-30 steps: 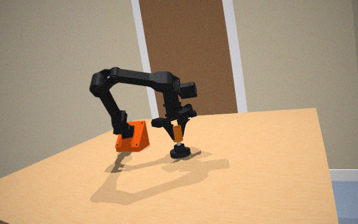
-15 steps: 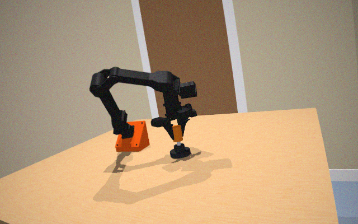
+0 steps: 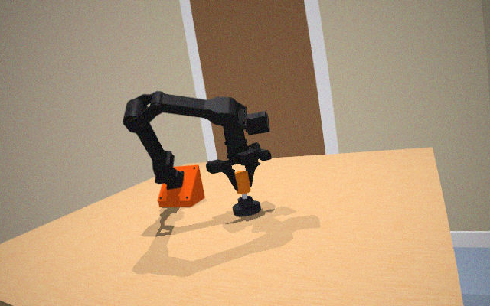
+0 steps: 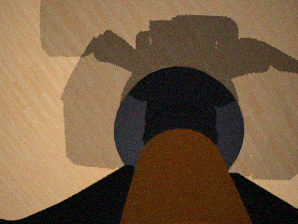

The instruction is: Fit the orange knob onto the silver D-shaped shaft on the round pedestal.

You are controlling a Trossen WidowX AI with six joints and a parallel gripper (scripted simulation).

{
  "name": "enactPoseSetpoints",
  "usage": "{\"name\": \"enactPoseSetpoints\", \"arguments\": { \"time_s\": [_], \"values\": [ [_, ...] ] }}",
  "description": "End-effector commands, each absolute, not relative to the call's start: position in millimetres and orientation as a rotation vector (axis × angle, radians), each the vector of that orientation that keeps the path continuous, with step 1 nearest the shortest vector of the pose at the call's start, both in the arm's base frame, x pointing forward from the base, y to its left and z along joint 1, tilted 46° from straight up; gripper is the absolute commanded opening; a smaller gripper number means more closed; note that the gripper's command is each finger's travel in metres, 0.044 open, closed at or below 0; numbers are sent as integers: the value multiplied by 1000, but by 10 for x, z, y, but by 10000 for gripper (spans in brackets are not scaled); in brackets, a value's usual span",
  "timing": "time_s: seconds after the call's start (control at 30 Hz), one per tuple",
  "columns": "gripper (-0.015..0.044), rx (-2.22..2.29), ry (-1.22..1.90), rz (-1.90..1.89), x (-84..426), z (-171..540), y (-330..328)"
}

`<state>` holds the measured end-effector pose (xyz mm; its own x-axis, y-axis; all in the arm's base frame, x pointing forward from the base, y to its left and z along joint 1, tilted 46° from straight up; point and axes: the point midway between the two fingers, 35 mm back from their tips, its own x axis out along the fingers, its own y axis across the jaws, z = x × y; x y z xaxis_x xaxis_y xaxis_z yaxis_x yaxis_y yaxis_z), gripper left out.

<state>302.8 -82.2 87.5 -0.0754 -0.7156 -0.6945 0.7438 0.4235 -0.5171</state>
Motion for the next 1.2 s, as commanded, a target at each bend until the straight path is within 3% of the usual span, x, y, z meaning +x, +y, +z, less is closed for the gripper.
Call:
{"name": "enactPoseSetpoints", "arguments": {
  "time_s": [0.0,1.17],
  "values": [
    [0,37,1110,-1212,3032,877,-841],
    [0,27,1118,-1204,3033,881,-853]
  ]
}}
